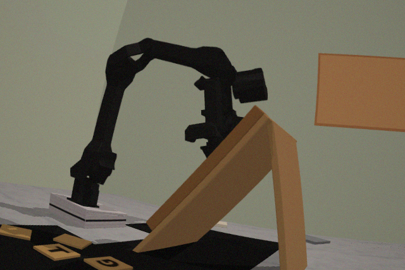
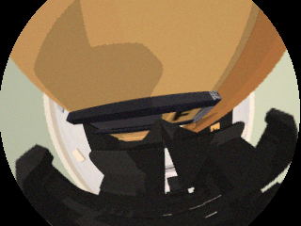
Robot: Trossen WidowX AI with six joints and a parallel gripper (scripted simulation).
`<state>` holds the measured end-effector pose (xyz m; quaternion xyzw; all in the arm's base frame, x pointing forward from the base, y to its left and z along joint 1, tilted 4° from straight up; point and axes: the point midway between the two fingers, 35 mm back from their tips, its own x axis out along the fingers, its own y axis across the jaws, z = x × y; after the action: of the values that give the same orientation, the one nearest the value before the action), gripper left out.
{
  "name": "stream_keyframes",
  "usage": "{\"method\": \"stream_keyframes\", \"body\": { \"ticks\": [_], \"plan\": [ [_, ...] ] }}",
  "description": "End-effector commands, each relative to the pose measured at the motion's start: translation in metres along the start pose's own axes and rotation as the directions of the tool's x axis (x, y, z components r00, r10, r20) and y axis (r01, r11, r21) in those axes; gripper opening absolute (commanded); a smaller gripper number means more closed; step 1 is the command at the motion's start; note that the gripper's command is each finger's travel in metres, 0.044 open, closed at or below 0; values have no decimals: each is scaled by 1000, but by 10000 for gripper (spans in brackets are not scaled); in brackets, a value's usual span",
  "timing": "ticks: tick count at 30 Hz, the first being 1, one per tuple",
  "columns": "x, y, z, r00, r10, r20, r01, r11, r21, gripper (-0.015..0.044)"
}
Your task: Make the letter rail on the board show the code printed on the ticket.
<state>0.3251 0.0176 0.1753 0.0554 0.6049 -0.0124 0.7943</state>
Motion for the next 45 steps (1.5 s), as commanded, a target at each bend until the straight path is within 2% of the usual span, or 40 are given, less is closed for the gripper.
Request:
{"method": "stream_keyframes", "body": {
  "ticks": [1,16,18,21,24,28,33,36,38,45],
  "plan": [
    [-6,0,-4,1000,-3,5,3,1000,2,0],
    [-20,-1,-15,1000,-3,4,3,1000,2,0],
    [-22,0,-15,1000,13,9,-12,998,-59,53],
    [-40,1,-21,997,63,43,-47,951,-306,131],
    [-61,2,-27,989,115,89,-48,836,-546,210],
    [-93,2,-38,969,182,167,24,603,-798,315],
    [-133,5,-56,928,257,269,215,222,-951,440],
    [-155,8,-70,896,296,330,352,-25,-936,440],
    [-164,9,-76,882,311,354,407,-126,-905,440],
    [-165,10,-77,880,314,357,415,-141,-899,440]
  ]
}}
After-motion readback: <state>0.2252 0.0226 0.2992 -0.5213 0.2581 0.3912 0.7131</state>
